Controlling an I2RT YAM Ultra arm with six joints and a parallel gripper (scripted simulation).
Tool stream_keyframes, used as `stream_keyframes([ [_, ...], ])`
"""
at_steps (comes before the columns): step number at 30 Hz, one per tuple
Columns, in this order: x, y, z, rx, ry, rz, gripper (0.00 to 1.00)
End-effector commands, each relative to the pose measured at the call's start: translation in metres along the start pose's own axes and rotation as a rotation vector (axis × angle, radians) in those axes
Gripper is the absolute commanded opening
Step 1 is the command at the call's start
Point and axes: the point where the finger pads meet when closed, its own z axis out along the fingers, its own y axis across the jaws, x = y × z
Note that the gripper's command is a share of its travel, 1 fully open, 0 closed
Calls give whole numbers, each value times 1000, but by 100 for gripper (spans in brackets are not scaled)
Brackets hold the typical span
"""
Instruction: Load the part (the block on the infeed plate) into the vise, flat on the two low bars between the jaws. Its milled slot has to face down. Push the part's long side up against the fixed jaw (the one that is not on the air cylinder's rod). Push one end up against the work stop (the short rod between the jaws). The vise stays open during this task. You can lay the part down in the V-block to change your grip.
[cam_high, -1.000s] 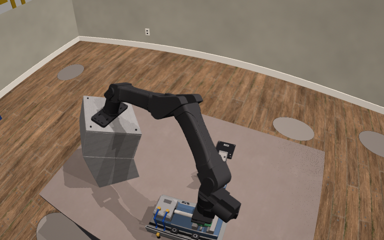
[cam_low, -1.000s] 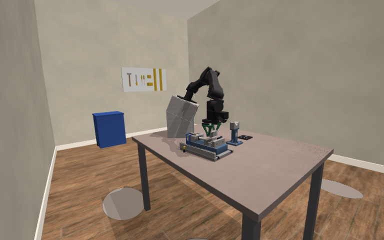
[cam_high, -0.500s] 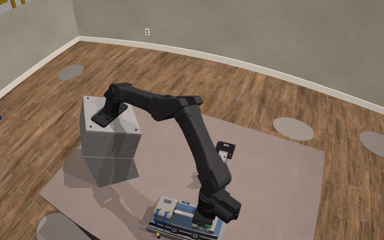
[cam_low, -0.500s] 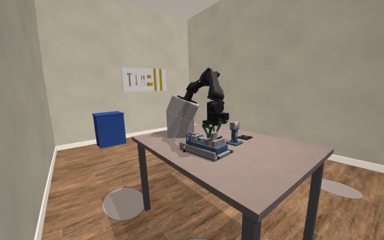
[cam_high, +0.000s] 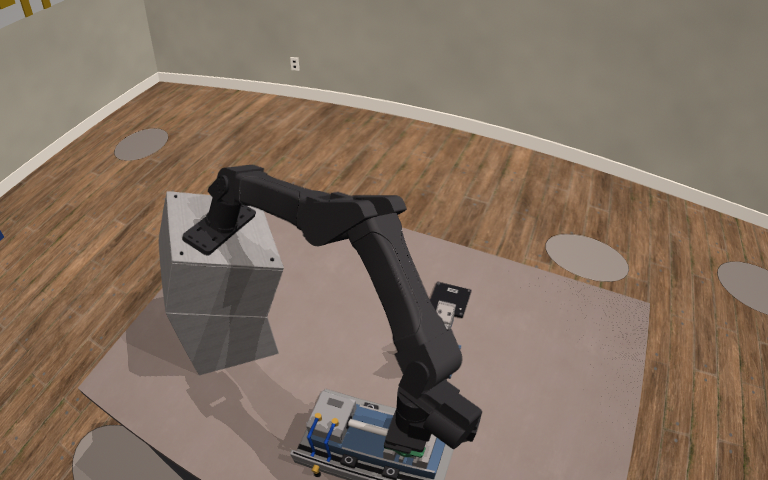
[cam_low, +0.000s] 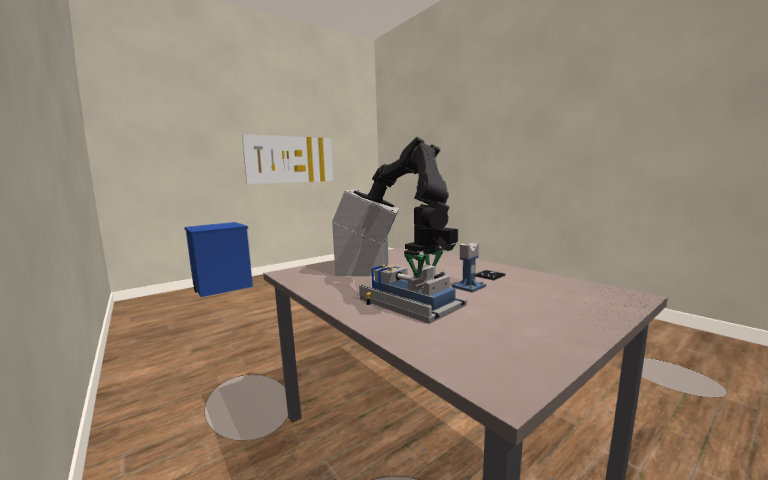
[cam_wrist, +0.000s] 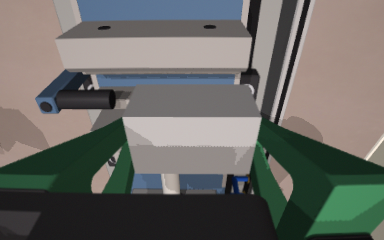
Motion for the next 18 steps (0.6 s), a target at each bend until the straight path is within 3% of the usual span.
stream_keyframes([
  [1, -17, -7, -18, 26, -46, -6, 0],
  [18, -14, -8, -12, 22, -39, -3, 0],
])
